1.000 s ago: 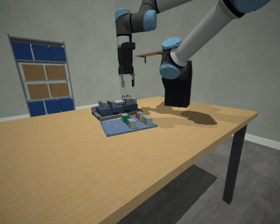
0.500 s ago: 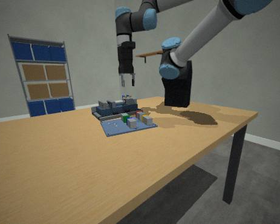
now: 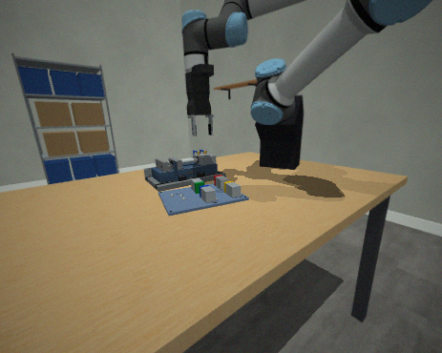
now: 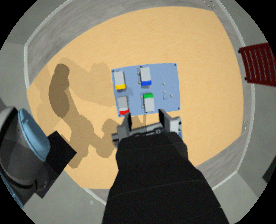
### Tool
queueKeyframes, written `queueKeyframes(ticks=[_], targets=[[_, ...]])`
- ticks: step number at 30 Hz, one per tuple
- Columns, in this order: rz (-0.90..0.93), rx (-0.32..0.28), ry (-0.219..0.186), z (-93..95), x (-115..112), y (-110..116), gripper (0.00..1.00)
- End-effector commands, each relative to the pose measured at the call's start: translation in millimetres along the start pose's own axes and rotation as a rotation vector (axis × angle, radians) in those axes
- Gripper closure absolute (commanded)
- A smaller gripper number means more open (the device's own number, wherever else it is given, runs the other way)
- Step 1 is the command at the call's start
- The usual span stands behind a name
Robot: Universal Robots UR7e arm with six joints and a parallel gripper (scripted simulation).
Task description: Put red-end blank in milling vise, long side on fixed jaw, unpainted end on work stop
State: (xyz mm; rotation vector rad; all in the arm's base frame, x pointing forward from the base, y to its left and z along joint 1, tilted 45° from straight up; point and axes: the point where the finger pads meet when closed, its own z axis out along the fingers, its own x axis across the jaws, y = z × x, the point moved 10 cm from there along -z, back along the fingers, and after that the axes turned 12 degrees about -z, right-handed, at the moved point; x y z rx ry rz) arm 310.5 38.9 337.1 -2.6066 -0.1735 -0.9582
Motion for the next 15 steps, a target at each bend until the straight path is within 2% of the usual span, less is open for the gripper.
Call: queueKeyframes(ticks=[1,3,15], targets=[[0.000,-0.003,0.002,-2.2,-8,22,0.00],[-0.001,-0.004,0.003,-3.5,-13,36,0.00],[-0.001,-0.004,0.003,-3.5,-13,36,0.00]])
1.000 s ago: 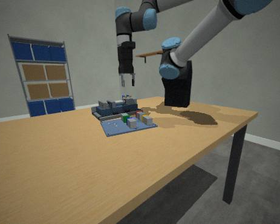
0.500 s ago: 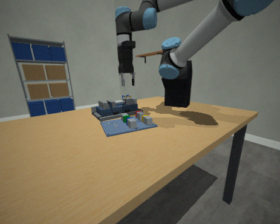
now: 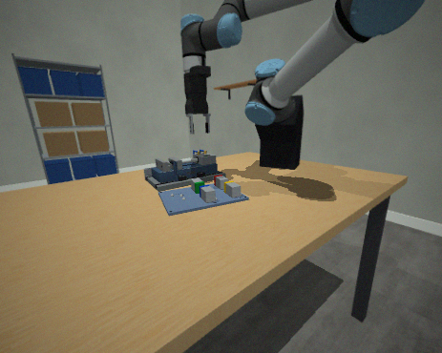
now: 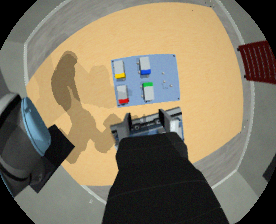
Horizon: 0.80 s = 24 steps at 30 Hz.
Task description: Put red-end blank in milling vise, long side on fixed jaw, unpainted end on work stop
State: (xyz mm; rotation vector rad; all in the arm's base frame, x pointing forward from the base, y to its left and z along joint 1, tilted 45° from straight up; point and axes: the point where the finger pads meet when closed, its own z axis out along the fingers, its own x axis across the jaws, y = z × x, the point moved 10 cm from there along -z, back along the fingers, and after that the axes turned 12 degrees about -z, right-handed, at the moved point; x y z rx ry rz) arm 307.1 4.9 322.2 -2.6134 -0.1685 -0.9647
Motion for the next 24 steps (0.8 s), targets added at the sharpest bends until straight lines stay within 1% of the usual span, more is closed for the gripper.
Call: queueKeyframes(ticks=[1,5,18,24], targets=[[-0.001,0.001,0.000,0.2,0.1,-0.9,0.00],[-0.001,0.005,0.000,1.6,-0.1,-4.6,0.00],[-0.001,0.003,0.001,0.7,0.8,-4.7,0.00],[-0.001,0.005,0.000,2.2,1.0,-8.5,0.00]])
